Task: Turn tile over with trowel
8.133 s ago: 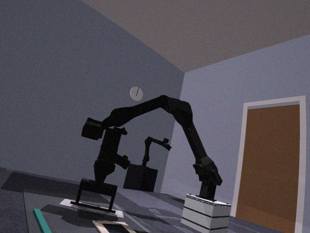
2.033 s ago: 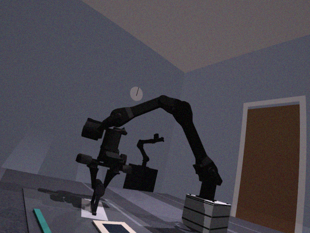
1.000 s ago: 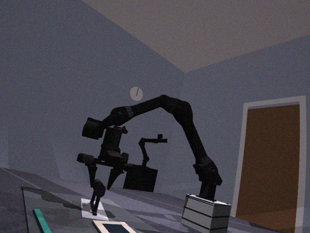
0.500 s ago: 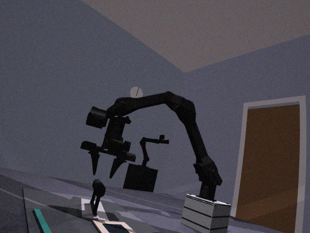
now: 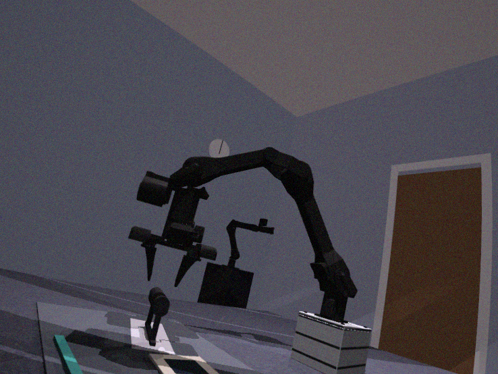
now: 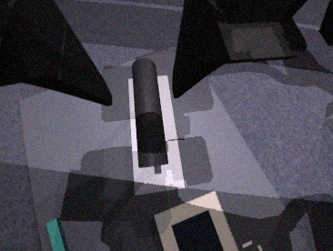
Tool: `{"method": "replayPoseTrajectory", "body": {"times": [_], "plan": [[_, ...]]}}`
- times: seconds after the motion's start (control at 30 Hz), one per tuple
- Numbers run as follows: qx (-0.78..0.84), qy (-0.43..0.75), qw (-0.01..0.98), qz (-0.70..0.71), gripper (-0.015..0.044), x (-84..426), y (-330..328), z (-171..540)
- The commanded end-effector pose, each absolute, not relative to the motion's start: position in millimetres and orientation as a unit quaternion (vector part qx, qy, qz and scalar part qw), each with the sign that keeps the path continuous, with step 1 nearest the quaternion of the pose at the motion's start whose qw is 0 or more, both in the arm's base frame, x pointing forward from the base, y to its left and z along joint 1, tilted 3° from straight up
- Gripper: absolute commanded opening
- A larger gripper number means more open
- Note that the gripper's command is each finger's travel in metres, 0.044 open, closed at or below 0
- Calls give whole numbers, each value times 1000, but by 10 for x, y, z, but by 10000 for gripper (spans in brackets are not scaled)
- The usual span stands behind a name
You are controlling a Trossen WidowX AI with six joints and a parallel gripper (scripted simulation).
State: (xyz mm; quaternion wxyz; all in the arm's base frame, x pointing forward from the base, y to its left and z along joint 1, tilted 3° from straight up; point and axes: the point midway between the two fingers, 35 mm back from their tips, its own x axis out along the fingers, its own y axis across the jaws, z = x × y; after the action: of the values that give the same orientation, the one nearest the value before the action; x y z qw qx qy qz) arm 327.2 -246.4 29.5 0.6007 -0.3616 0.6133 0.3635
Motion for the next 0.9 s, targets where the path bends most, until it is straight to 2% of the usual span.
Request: {"method": "replayPoseTrajectory", "body": {"times": [0.0, 0.77, 0.87], "plan": [[-358, 614, 602, 363, 270, 3268, -2461, 218], [-358, 614, 602, 363, 270, 3256, -2457, -127], [-358, 614, 602, 363, 191, 3256, -2457, -127]]}}
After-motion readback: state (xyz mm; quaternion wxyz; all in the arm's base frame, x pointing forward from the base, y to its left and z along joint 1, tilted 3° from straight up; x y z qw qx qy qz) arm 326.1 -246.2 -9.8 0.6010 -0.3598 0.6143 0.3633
